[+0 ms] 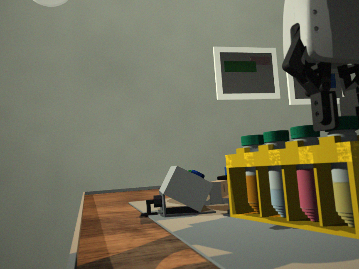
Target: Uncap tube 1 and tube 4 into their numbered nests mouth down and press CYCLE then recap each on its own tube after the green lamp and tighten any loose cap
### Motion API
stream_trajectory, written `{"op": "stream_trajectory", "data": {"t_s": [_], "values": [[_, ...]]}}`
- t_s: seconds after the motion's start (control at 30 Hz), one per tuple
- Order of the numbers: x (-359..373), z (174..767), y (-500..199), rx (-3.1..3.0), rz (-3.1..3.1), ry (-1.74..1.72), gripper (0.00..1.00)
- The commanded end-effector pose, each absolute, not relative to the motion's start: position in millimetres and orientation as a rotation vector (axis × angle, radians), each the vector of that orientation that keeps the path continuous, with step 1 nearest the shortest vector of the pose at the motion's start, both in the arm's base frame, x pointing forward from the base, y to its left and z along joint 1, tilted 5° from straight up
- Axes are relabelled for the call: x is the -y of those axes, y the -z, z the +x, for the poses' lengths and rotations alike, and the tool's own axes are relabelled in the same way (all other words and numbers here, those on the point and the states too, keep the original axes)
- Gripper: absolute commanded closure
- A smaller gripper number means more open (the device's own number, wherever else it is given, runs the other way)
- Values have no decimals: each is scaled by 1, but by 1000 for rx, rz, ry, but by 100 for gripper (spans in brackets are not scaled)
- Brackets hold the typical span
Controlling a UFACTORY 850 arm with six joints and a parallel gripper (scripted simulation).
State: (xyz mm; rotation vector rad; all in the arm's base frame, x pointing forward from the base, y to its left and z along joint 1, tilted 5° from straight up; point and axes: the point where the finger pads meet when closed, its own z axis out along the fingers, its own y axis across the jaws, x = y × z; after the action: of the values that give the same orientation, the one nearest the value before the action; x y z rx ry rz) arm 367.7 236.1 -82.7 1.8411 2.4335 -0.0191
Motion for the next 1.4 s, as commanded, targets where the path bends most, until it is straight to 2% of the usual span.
{"op": "stream_trajectory", "data": {"t_s": [0.0, 0.4, 0.73, 0.77, 1.17, 1.27, 1.37], "values": [[-236, 368, 82, -2625, 1571, 39, 100], [-236, 368, 82, -2976, 749, 71, 100], [-236, 368, 82, -3007, 622, 78, 100], [-236, 368, 82, -3007, 622, 78, 54], [-236, 368, 82, -3007, 622, 78, 54], [-236, 368, 82, -2901, 991, 64, 54], [-237, 368, 82, -2856, 1110, 59, 54]]}}
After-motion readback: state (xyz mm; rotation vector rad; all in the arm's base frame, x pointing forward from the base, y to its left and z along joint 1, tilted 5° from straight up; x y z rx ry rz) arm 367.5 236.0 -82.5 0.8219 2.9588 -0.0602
